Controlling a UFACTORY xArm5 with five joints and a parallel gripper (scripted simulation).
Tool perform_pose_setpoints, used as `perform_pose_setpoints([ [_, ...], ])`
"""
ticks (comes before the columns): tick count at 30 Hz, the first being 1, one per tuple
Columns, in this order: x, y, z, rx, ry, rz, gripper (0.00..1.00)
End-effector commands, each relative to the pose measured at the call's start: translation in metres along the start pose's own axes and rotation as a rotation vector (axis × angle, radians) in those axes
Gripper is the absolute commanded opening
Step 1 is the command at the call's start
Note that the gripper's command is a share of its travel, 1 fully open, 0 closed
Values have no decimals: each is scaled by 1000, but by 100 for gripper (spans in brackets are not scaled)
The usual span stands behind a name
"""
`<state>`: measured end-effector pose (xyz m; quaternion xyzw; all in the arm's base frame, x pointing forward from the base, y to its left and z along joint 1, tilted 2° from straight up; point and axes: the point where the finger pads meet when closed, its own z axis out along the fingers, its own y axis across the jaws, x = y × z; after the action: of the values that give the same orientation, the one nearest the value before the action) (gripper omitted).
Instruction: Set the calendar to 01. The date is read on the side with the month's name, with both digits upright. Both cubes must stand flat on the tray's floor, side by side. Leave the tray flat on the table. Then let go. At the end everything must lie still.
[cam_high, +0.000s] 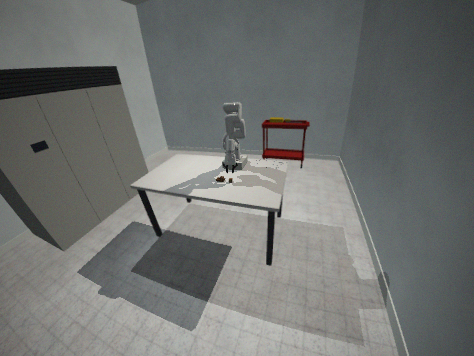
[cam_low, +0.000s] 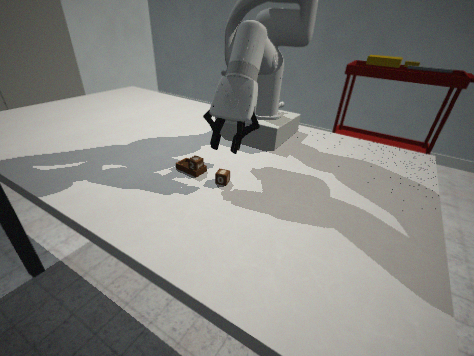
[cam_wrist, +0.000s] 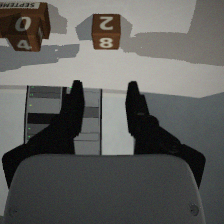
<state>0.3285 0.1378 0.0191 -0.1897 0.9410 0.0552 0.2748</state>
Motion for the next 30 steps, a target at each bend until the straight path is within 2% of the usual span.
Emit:
perform_pose_setpoints([
  [1,-1,0,0,0,-2,0,47],
  [15,1,0,2,0,-2,0,47],
  [30,9,0,14,0,-2,0,47],
])
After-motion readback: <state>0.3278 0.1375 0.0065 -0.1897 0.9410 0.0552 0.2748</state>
